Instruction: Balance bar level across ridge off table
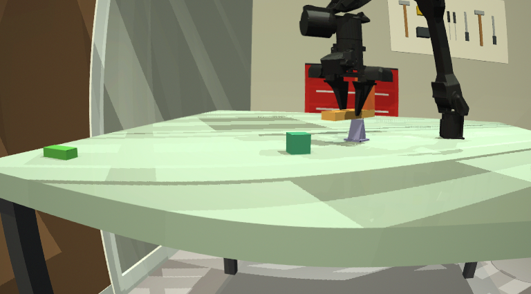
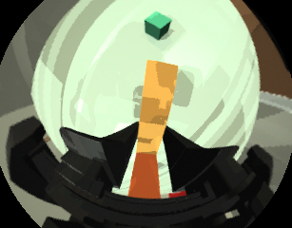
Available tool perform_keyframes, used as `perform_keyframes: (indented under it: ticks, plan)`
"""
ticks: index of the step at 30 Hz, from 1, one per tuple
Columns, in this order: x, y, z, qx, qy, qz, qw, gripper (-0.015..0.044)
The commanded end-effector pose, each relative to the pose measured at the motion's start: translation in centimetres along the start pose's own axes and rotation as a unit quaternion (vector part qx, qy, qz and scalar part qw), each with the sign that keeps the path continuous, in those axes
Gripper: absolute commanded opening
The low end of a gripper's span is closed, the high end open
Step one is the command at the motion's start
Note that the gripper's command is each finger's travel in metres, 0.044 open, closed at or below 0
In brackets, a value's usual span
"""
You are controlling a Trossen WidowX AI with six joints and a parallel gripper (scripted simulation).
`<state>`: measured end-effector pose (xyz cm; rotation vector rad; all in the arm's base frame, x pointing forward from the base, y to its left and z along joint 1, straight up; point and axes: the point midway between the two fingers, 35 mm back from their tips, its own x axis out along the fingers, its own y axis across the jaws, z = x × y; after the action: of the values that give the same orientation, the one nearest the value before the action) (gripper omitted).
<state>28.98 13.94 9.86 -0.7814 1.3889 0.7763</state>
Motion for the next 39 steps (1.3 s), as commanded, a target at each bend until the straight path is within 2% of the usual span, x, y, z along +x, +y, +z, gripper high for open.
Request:
perform_keyframes:
  ticks: [1, 39]
  plan:
    - [0.01, 0.0, 0.0, 0.0, 0.0, 0.0, 1.0, 0.0157]
    - [0.01, 0.0, 0.0, 0.0, 0.0, 0.0, 1.0, 0.0172]
